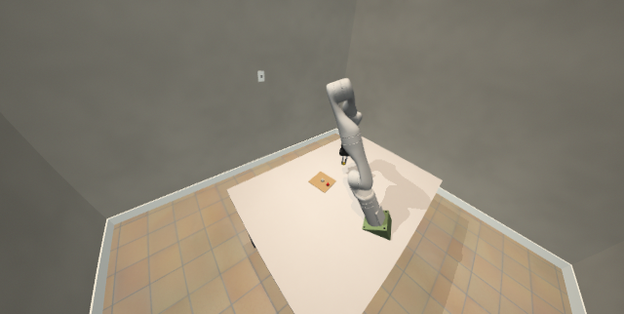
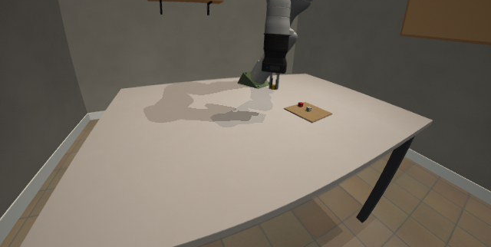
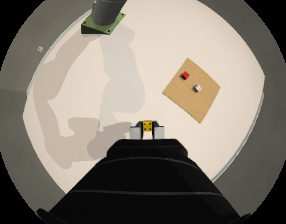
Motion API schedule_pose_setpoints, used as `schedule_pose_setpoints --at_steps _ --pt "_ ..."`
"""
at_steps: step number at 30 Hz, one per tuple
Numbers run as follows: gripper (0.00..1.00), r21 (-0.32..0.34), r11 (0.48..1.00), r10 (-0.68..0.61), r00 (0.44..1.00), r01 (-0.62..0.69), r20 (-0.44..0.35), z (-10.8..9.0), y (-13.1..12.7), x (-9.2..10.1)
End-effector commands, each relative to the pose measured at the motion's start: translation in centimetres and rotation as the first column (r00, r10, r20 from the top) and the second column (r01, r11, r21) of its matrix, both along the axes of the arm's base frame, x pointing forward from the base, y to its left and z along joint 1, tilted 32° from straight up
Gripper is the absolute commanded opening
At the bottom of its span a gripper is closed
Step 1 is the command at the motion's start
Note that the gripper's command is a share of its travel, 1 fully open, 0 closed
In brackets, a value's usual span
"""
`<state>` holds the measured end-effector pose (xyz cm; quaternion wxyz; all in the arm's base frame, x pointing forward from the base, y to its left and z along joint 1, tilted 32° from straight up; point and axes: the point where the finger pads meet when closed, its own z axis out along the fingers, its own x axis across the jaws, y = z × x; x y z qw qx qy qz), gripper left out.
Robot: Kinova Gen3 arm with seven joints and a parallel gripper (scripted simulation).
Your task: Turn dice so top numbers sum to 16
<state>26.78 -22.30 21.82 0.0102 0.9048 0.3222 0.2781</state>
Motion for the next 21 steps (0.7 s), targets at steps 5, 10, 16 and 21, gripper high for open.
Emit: schedule_pose_setpoints --at_steps 5,10,16,21 --pt "0.34 -0.008 1.0 -0.005 1.0 0.005 0.001 0.3 -0.28 -0.13" --pt "0.34 -0.008 1.0 -0.005 1.0 0.005 0.001 0.3 -0.28 -0.13" --pt "0.34 -0.016 1.0 0.007 1.0 -0.007 0.003 0.29 -0.26 -0.12" --pt "0.34 -0.056 0.996 0.074 0.997 -0.073 0.013 0.23 -0.2 -0.08"
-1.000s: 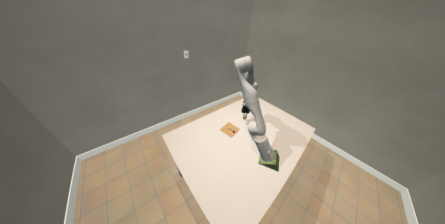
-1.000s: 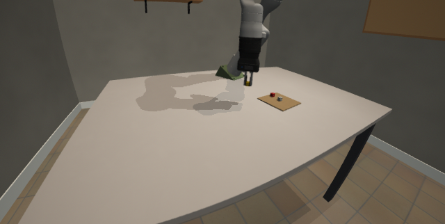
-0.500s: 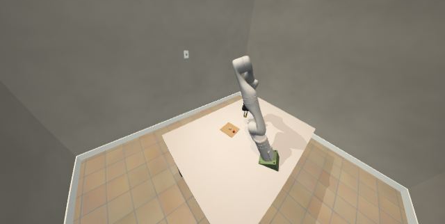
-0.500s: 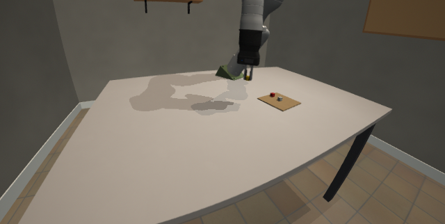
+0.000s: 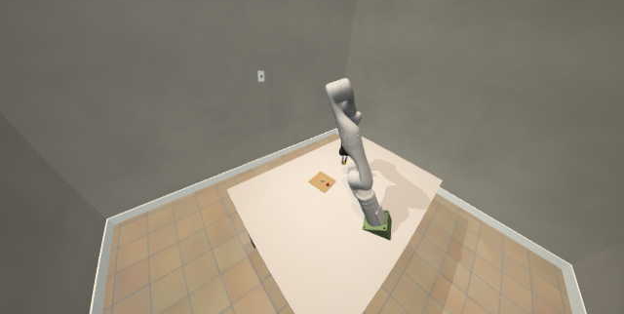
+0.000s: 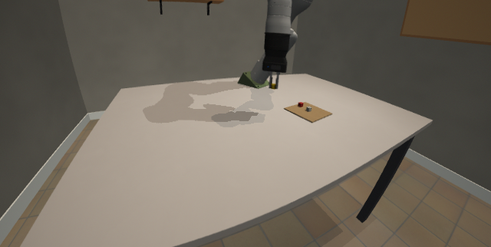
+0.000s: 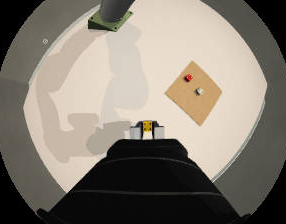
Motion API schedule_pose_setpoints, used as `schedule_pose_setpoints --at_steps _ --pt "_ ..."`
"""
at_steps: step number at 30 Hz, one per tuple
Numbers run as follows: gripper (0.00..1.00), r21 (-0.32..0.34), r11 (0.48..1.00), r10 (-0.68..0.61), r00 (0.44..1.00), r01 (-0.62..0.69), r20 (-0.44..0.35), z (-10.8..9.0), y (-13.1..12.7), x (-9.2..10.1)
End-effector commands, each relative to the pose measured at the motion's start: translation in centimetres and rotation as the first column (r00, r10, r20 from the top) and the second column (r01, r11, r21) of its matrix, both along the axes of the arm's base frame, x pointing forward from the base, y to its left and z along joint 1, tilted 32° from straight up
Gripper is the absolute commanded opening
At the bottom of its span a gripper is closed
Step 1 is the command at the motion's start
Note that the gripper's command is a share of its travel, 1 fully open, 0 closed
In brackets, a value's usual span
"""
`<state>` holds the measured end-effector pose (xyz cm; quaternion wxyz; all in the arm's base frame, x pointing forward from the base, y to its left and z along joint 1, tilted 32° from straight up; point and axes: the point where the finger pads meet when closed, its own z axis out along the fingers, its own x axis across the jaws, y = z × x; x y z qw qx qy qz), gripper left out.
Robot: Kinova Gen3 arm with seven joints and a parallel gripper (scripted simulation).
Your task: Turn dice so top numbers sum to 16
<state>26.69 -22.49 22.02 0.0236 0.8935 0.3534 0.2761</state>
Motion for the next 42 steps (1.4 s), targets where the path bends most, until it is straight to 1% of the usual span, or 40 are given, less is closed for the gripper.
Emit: schedule_pose_setpoints --at_steps 1,2,4,7,10,13,17,19,22,25,28,31,42 --pt "0.34 -0.012 1.0 0.017 1.0 -0.017 0.004 0.0 0.0 0.0" --pt "0.34 -0.012 1.0 0.017 1.0 -0.017 0.004 0.0 0.0 0.0" --pt "0.34 -0.04 0.997 0.063 0.998 -0.062 0.011 0.0 0.0 0.0" --pt "0.34 -0.092 0.985 0.148 0.989 -0.146 0.021 -0.1 0.1 0.1" --pt "0.34 -0.154 0.958 0.248 0.969 -0.241 0.026 -0.1 0.1 0.2" --pt "0.34 -0.219 0.916 0.35 0.936 -0.337 0.025 -0.2 0.2 0.4" --pt "0.34 -0.301 0.841 0.475 0.88 -0.45 0.013 -0.2 0.2 0.6" --pt "0.34 -0.301 0.841 0.475 0.88 -0.45 0.013 -0.2 0.2 0.6" --pt "0.34 -0.35 0.783 0.548 0.836 -0.514 0.0 -0.2 0.2 0.8" --pt "0.34 -0.386 0.735 0.6 0.8 -0.558 -0.013 -0.2 0.2 1.0" --pt "0.34 -0.407 0.702 0.631 0.775 -0.584 -0.022 -0.2 0.2 1.1" --pt "0.34 -0.416 0.688 0.644 0.764 -0.595 -0.027 -0.2 0.2 1.1" --pt "0.34 -0.419 0.686 0.646 0.763 -0.595 -0.025 -0.2 0.2 1.1"
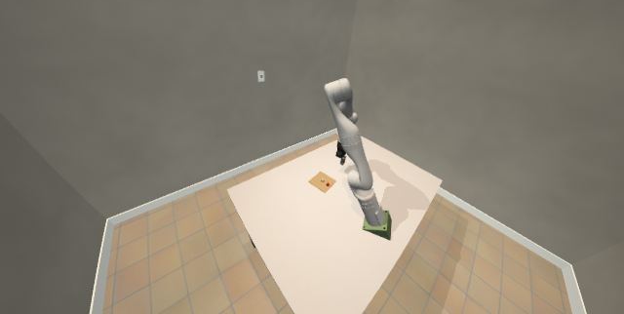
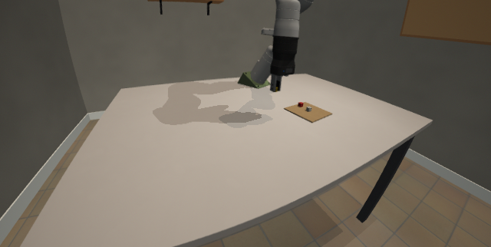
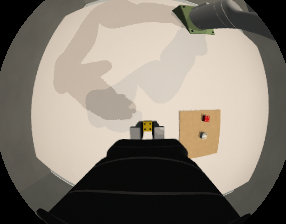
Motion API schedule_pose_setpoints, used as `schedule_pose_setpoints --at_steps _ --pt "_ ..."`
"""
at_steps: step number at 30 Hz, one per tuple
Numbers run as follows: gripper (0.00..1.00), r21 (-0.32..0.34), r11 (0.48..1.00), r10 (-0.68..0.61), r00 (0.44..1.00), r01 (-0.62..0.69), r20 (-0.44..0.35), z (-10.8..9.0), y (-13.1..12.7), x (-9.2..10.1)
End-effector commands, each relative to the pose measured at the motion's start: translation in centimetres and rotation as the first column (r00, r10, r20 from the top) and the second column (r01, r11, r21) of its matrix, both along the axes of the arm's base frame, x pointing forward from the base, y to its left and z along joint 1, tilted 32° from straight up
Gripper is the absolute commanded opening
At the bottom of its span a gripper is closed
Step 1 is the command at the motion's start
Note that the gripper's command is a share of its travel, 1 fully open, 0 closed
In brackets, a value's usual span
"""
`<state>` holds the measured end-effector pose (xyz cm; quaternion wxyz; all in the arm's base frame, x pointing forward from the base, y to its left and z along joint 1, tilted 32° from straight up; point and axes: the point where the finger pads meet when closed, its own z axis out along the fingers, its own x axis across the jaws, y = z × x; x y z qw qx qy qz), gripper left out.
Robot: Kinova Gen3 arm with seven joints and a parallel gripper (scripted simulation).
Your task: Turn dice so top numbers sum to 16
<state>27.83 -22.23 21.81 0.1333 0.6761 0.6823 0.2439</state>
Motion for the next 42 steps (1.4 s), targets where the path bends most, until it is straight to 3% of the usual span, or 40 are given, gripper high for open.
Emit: schedule_pose_setpoints --at_steps 1,13,28,36,42 --pt "0.34 0.0 1.0 -0.002 1.0 0.002 0.003 0.01 -0.04 -0.03" --pt "0.34 0.007 1.0 -0.006 0.999 0.006 0.053 -0.08 0.04 -0.03" --pt "0.34 0.017 0.999 -0.034 0.974 0.031 0.222 -0.23 -0.01 -0.2" --pt "0.34 0.031 0.998 -0.062 0.922 0.055 0.383 -0.34 0.03 -0.49" --pt "0.34 0.048 0.996 -0.086 0.85 0.072 0.519 -0.49 0.04 -0.69"
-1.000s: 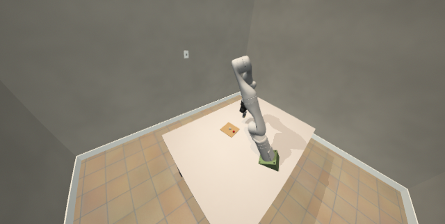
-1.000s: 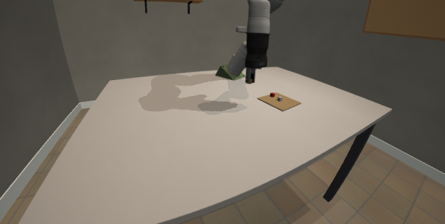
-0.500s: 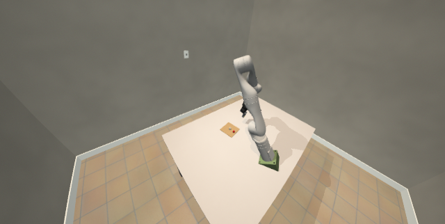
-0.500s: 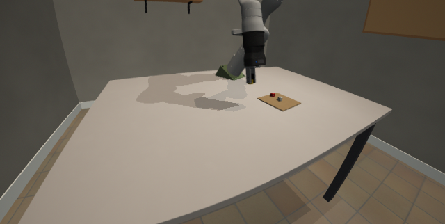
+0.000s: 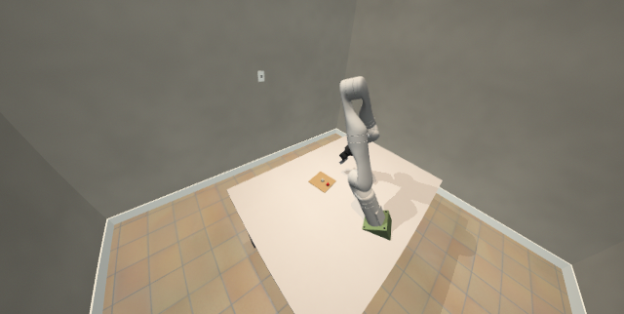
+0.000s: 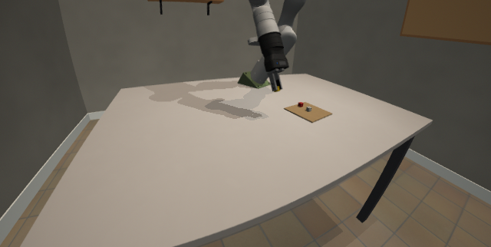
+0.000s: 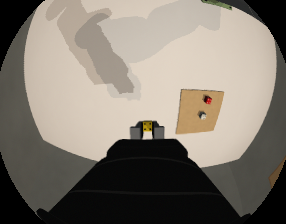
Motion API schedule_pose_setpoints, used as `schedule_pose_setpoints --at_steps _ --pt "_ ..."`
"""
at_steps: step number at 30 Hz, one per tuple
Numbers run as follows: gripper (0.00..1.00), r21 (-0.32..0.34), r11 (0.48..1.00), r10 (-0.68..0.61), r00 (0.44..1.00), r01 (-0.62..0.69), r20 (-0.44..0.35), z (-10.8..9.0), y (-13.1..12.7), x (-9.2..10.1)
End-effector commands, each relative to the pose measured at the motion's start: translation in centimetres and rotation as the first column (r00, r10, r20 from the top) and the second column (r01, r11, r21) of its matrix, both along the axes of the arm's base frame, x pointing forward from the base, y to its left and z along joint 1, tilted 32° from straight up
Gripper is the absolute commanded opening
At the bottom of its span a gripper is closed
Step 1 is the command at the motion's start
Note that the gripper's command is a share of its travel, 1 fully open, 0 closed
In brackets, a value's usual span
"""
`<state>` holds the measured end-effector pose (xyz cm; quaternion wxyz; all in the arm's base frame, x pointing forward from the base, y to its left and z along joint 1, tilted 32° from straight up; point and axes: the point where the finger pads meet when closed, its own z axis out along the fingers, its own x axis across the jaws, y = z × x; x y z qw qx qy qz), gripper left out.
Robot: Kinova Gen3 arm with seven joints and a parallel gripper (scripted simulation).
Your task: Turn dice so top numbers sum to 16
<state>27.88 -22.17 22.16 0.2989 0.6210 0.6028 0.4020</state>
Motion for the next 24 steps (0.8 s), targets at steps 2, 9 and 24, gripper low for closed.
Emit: schedule_pose_setpoints --at_steps 2,9,24 --pt "0.34 0.014 1.0 -0.013 0.997 0.012 0.082 -0.88 -0.03 -0.77" --pt "0.34 0.024 0.999 -0.036 0.973 0.031 0.227 -1.04 -0.02 -0.97" --pt "0.34 0.047 0.997 -0.074 0.887 0.059 0.455 -1.29 0.05 -1.2"
